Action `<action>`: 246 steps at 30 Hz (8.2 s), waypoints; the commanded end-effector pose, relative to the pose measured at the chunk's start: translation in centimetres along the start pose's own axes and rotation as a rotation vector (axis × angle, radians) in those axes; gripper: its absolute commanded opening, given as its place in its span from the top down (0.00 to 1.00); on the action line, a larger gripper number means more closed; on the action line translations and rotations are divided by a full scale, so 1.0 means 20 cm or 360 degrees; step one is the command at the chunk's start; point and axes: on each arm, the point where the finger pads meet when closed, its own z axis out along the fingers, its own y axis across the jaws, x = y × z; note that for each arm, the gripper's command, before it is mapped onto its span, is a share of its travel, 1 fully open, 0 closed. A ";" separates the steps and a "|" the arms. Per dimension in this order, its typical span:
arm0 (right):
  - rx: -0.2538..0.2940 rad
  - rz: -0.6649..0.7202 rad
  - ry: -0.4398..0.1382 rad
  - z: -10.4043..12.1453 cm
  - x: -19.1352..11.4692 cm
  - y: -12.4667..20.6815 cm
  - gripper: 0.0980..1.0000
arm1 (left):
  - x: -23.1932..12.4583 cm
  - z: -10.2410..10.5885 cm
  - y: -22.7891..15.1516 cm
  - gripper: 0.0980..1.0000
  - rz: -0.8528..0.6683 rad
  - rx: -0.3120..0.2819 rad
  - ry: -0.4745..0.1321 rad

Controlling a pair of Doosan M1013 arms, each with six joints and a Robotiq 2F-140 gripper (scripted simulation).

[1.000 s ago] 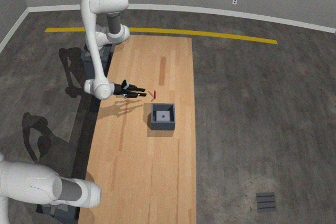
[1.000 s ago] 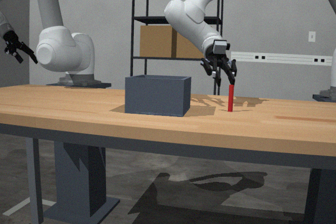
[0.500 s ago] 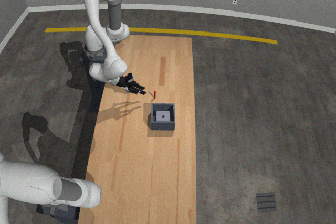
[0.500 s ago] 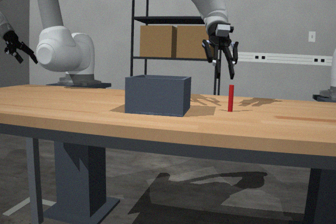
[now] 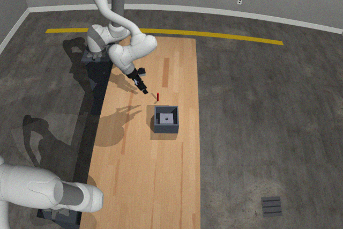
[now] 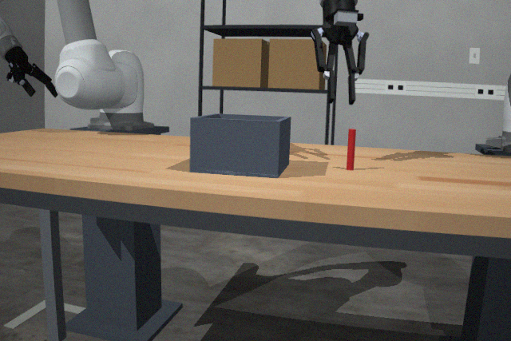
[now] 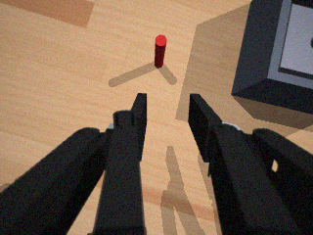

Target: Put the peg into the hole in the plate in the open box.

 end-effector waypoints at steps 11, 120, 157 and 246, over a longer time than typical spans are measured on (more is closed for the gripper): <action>0.0001 0.0000 0.0002 0.00 0.00 0.00 0.00 | 0.06 -0.12 -0.01 0.75 0.0006 0.0042 -0.0570; 0.0001 0.0000 0.0002 0.00 0.00 0.00 0.00 | 0.57 -0.01 0.04 1.00 0.0006 0.0040 -0.0674; 0.0001 0.0000 0.0002 0.00 0.00 0.00 0.00 | 0.60 0.04 1.05 1.00 0.0006 0.0039 -0.0674; 0.0001 0.0000 0.0002 0.00 0.00 0.00 0.00 | 0.45 0.38 1.04 1.00 0.0006 0.0039 -0.0674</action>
